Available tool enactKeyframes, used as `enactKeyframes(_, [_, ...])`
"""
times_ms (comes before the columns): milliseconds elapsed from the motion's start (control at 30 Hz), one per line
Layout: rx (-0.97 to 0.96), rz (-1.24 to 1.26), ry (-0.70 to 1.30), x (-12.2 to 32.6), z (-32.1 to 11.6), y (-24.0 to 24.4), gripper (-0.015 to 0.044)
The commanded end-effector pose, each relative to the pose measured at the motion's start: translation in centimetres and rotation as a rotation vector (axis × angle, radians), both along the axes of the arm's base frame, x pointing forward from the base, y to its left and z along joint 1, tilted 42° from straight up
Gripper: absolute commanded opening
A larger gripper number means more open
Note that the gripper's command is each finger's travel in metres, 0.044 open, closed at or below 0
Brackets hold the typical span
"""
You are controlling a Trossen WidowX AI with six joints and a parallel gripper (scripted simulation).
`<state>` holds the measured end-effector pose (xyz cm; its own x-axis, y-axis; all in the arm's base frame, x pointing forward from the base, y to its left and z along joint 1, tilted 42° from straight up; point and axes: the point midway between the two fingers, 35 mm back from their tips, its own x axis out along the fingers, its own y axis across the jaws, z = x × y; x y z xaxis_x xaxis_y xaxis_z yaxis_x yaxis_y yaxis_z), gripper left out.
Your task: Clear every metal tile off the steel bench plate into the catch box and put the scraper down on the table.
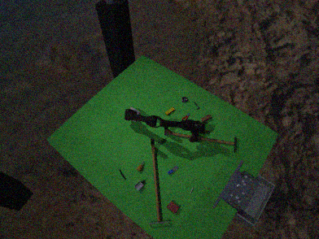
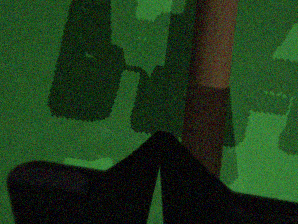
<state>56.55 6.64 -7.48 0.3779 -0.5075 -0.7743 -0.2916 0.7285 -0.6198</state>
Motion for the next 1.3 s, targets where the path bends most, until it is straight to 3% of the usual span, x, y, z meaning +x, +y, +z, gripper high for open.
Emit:
enactKeyframes(0, [-0.003, -0.004, -0.008, 0.4, 0.6, -0.5, 0.0000])
enactKeyframes(1267, [-0.011, -0.025, -0.016, 1.6, 2.8, -3.2, 0.0000])
